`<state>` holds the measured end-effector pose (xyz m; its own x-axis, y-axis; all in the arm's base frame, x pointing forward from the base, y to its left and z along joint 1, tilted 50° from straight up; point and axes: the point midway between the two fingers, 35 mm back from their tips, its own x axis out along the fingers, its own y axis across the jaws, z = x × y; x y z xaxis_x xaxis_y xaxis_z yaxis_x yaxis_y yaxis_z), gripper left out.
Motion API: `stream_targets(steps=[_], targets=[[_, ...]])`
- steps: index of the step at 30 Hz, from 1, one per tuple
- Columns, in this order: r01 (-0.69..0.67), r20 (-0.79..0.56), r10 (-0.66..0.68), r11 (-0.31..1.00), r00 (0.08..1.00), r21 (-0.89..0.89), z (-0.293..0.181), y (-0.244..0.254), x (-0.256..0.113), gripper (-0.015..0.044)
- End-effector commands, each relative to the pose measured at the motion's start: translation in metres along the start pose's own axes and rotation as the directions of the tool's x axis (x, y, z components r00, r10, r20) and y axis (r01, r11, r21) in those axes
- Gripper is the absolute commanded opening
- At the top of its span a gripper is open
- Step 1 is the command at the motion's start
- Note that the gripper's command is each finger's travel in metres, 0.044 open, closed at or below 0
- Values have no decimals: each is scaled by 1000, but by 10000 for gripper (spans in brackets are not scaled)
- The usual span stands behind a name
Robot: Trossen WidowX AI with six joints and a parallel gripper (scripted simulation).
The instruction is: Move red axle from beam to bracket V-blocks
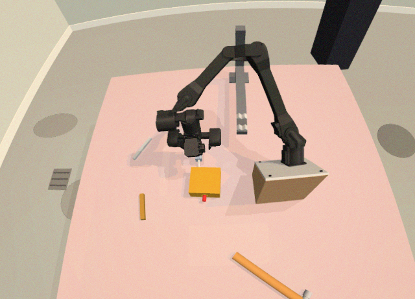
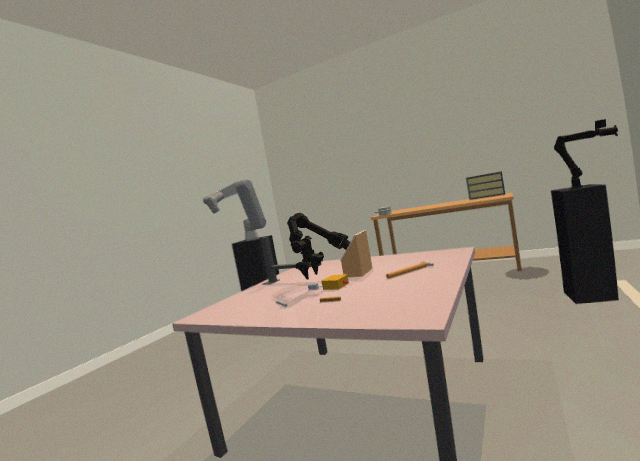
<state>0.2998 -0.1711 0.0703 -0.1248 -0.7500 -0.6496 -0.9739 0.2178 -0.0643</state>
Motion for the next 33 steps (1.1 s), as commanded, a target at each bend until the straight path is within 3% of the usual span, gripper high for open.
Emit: stream_targets(steps=[1,7,14,24,33], targets=[[-2,7,1,982,1000,187,16,-1,0,440],[-10,18,-2,771,1000,637,48,-4,-1,440],[-23,25,-3,297,1000,955,85,-2,-3,440],[-27,27,-3,-79,1000,997,131,6,-4,440],[-22,22,-5,-435,1000,900,162,15,-4,440]])
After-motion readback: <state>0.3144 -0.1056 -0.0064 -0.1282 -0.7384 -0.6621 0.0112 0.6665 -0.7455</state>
